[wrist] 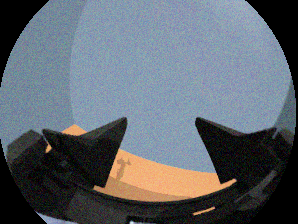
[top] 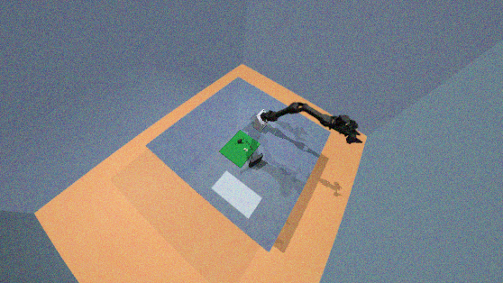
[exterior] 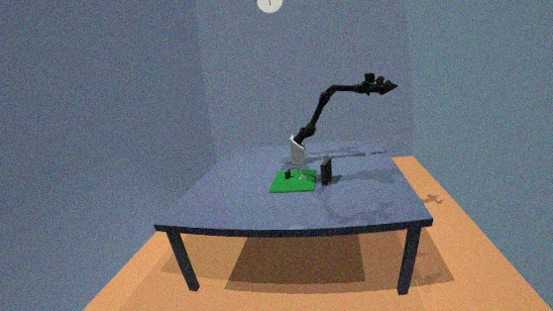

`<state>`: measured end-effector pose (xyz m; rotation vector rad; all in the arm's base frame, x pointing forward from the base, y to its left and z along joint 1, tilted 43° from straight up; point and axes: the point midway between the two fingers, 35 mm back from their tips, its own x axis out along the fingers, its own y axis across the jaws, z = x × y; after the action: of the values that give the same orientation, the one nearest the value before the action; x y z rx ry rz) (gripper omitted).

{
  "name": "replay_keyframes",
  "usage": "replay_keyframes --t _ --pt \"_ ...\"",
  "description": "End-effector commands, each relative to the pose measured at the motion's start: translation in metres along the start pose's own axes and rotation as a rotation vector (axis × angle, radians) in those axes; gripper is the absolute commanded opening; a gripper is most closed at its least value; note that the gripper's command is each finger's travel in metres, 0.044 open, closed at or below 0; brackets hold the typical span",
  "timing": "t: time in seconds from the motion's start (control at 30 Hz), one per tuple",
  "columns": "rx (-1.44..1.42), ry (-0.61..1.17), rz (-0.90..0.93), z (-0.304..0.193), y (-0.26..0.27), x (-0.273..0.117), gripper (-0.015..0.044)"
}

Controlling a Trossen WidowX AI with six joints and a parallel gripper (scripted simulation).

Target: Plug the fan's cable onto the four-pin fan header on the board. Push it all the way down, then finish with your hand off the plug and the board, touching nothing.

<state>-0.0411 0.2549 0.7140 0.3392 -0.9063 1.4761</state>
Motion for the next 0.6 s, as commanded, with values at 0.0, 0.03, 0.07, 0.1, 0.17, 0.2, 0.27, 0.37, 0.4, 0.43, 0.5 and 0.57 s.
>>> replay_keyframes --t 0.0,0.03,0.07,0.1,0.17,0.2,0.27,0.37,0.4,0.43,0.5,0.57 --pt "-0.066 0.182 -0.005 -0.075 -0.01 0.008 0.044" --pt "-0.08 0.216 -0.009 -0.089 -0.014 0.007 0.044" --pt "-0.092 0.251 -0.014 -0.102 -0.019 0.007 0.044" --pt "-0.104 0.285 -0.019 -0.116 -0.024 0.005 0.044" --pt "-0.125 0.354 -0.031 -0.142 -0.036 0.001 0.044" --pt "-0.134 0.387 -0.037 -0.155 -0.042 -0.001 0.044" --pt "-0.149 0.454 -0.052 -0.18 -0.055 -0.008 0.044" --pt "-0.166 0.554 -0.076 -0.215 -0.076 -0.021 0.044" --pt "-0.17 0.586 -0.085 -0.226 -0.083 -0.027 0.044" --pt "-0.173 0.618 -0.095 -0.237 -0.091 -0.032 0.044" --pt "-0.177 0.682 -0.115 -0.258 -0.106 -0.045 0.044" --pt "-0.178 0.745 -0.136 -0.277 -0.122 -0.06 0.044"
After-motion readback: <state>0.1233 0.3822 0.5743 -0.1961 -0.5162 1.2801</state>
